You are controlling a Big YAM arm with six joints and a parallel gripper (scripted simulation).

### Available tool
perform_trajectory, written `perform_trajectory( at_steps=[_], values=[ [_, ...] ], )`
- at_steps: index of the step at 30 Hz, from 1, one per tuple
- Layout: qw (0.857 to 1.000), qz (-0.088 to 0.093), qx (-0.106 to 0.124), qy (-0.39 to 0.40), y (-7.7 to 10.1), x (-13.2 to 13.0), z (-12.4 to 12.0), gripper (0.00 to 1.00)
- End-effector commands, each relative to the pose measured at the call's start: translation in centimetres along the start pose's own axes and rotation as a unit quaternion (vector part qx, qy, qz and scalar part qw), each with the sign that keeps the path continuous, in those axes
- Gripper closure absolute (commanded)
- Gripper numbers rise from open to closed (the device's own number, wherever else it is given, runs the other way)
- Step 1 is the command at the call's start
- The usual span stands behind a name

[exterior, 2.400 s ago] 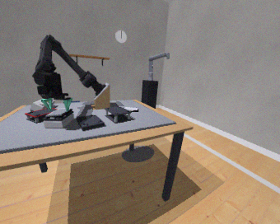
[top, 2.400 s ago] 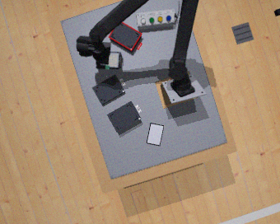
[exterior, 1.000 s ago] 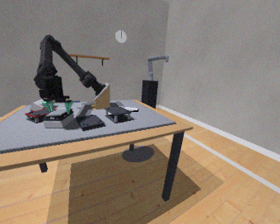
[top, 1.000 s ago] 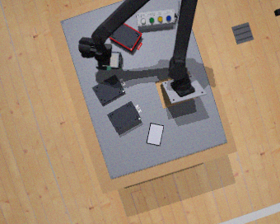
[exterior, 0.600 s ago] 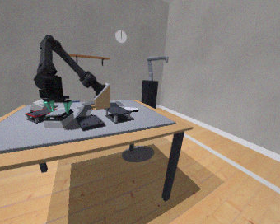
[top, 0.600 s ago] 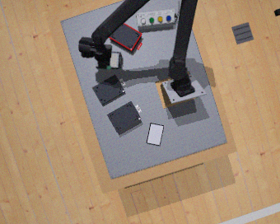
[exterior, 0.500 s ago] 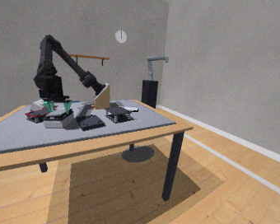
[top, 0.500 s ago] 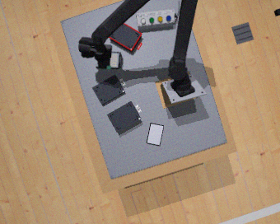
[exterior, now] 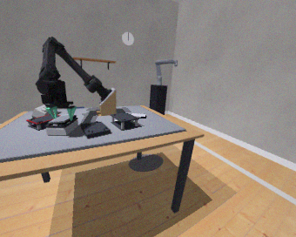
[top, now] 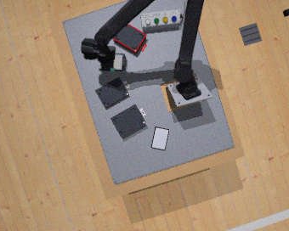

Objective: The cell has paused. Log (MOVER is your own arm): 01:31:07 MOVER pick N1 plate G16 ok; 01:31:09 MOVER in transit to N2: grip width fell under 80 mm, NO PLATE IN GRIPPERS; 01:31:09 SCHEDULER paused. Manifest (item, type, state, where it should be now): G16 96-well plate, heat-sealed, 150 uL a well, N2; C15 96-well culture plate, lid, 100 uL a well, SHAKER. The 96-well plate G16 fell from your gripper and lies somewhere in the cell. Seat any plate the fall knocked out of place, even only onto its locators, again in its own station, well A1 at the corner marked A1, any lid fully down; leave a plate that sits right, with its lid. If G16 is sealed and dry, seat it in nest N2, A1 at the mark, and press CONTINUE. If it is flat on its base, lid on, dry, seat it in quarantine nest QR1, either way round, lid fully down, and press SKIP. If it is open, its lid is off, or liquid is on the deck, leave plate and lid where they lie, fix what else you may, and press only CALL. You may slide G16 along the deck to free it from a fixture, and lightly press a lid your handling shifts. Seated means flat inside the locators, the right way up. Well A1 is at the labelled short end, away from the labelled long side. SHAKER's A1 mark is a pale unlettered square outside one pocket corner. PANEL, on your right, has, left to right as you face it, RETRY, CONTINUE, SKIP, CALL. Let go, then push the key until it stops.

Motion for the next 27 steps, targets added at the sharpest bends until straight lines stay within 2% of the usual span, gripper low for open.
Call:
perform_trajectory(
  at_steps=[1, 11, 14, 18, 19, 25, 27],
  values=[
    [1.0, 0.0, -0.002, -0.004, -0.1, -0.4, -0.3, 1.0],
    [1.0, 0.0, -0.002, -0.004, -0.1, -0.4, -0.3, 1.0],
    [1.0, 0.004, -0.009, 0.001, 1.4, 0.2, -0.4, 1.0],
    [1.0, 0.003, -0.009, 0.001, 1.7, 0.2, -0.4, 1.0],
    [1.0, 0.003, 0.0, 0.009, 1.2, 0.8, -0.5, 1.0],
    [1.0, 0.004, -0.021, -0.011, 3.3, -0.4, 0.9, 1.0],
    [1.0, 0.004, -0.021, -0.011, 3.6, -0.4, 1.1, 1.0]
  ],
)
Point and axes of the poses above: the point where the finger pads meet when closed, its own y axis back along the fingers, its own x axis across the jaws, z = x × y, the point moved 9 cm from there along y, back along the fingers, and after that the axes turned 9 degrees about -y, right-handed, at the moved point
